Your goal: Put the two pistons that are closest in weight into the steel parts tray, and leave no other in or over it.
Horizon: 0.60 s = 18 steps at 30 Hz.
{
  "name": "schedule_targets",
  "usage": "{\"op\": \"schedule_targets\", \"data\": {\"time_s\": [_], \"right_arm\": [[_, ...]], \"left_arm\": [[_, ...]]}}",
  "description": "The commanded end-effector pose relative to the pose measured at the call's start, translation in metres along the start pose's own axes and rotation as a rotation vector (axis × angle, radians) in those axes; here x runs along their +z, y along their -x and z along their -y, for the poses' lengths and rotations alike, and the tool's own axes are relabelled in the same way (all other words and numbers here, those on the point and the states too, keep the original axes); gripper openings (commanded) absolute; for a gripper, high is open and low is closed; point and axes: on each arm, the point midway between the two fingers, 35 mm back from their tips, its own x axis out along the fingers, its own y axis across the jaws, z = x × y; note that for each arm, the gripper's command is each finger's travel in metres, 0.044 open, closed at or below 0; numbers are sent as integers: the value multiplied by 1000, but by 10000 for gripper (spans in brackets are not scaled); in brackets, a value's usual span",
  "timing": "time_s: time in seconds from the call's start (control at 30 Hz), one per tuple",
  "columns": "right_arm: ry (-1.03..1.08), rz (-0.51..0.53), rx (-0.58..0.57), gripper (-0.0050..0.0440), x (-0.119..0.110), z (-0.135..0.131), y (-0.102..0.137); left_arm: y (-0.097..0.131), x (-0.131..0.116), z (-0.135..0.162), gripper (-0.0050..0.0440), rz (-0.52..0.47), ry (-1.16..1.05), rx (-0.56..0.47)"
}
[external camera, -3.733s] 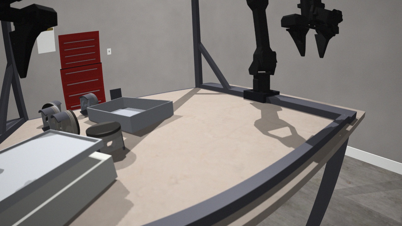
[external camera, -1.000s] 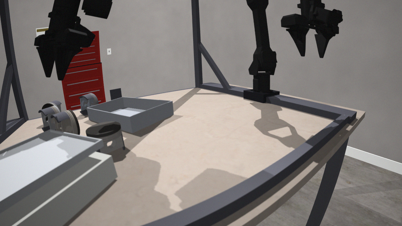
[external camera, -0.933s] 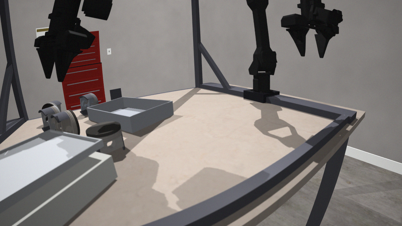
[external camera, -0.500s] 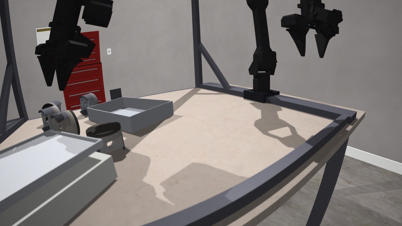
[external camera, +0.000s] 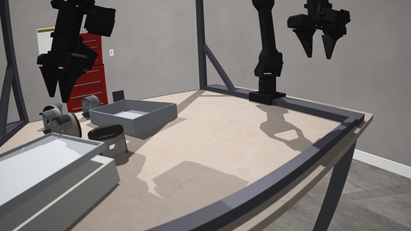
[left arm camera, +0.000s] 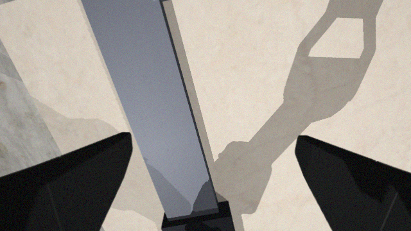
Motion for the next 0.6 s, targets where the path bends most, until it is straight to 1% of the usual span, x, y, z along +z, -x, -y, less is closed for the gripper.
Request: {"op": "schedule_targets", "data": {"time_s": [0.0, 0.57], "right_arm": [[3, 10, -6, 378, 2, 1, -4], [-1, 12, -8, 378, 5, 3, -28]], "left_arm": [[5, 4, 0, 400, 18, -2, -1], [5, 4, 0, 400, 18, -2, -1]]}}
